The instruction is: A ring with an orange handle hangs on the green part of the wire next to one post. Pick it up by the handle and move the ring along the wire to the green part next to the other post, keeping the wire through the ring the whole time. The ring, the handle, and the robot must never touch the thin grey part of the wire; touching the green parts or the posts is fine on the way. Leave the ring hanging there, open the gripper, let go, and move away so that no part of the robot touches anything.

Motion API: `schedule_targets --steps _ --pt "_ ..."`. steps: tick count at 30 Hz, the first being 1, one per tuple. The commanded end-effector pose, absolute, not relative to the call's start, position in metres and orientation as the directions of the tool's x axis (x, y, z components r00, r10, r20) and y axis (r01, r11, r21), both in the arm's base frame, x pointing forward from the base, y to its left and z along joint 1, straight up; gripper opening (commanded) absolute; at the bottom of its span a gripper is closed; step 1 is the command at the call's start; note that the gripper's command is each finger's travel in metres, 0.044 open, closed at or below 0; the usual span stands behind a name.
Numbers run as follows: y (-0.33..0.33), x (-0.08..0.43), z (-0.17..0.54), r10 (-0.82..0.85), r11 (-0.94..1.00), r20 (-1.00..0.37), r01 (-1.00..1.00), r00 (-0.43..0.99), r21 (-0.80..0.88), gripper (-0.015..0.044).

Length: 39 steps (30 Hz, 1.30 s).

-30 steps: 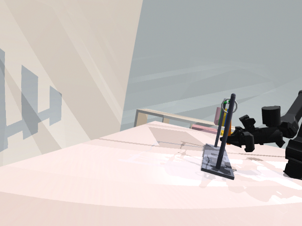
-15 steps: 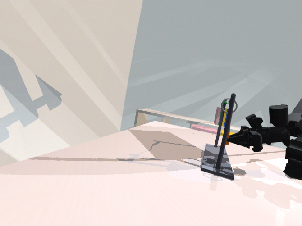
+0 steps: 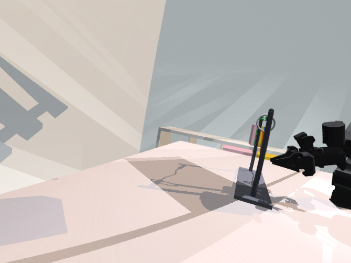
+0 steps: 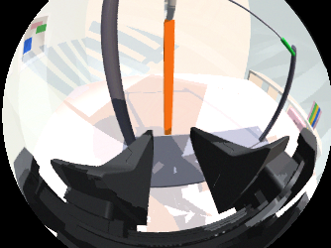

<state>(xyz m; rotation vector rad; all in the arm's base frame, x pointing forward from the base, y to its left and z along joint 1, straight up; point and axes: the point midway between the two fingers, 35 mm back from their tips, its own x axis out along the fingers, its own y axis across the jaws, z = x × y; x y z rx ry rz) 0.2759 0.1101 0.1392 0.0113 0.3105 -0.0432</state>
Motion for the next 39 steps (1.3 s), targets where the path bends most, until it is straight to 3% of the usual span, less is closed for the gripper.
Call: schedule_targets --steps 1,15,22,26,39 --pt "0.109 0.275 0.140 -0.044 0.999 -0.302 0.049 0.952 0.011 0.0160" --pt "0.109 0.275 0.140 -0.044 0.999 -0.302 0.049 0.952 0.011 0.0160" --pt "0.111 0.229 0.155 -0.039 0.999 -0.302 0.043 0.952 0.007 0.0344" --pt "0.110 0.228 0.156 -0.039 0.999 -0.301 0.043 0.953 0.007 0.0440" --pt "0.110 0.228 0.156 -0.039 0.999 -0.301 0.043 0.953 0.007 0.0440"
